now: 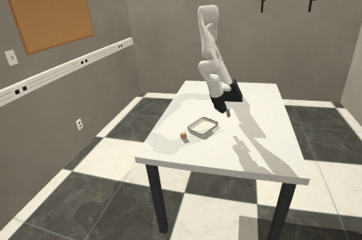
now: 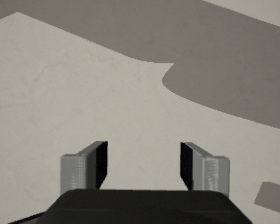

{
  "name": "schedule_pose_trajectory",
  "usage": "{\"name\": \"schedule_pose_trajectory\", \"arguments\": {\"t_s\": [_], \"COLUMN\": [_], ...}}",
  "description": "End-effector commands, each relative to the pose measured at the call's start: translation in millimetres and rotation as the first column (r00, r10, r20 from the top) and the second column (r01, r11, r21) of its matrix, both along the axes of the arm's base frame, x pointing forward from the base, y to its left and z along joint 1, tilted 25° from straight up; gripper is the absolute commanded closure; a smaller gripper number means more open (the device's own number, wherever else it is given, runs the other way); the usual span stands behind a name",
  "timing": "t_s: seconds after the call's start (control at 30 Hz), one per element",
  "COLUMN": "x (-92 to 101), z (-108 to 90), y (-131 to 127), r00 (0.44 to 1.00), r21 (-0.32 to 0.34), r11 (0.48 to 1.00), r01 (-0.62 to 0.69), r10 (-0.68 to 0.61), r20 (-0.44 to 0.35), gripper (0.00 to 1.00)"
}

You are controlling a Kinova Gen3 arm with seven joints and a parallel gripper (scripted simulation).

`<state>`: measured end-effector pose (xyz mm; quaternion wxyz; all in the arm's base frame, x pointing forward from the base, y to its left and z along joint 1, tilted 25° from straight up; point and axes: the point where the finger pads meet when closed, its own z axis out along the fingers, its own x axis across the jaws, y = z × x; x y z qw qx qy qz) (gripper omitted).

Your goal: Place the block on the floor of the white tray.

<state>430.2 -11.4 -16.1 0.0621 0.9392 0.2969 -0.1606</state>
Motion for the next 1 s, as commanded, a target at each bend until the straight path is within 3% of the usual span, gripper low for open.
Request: {"name": "schedule_pose_trajectory", "arguments": {"t_s": [0.0, 0.17, 0.3, 0.37, 0.4, 0.97], "x": [43.2, 91.5, 119.5, 119.5, 127.9, 128.9], "z": [12.1, 38.1, 64.8, 64.8, 72.3, 73.9], "y": [-54.0, -136.4, -203.1, -203.1, -222.7, -226.2], "r00": [0.994, 0.983, 0.971, 0.971, 0.969, 0.969], "r21": [-0.071, -0.142, -0.209, -0.209, -0.218, -0.223], "r11": [0.997, 0.99, 0.978, 0.978, 0.976, 0.975], "r01": [0.0, 0.005, 0.012, 0.012, 0.013, 0.014], "r10": [0.007, 0.021, 0.039, 0.039, 0.041, 0.042], "r20": [0.109, 0.182, 0.235, 0.235, 0.242, 0.244], "gripper": [0.06, 0.06, 0.06, 0.06, 0.06, 0.06]}}
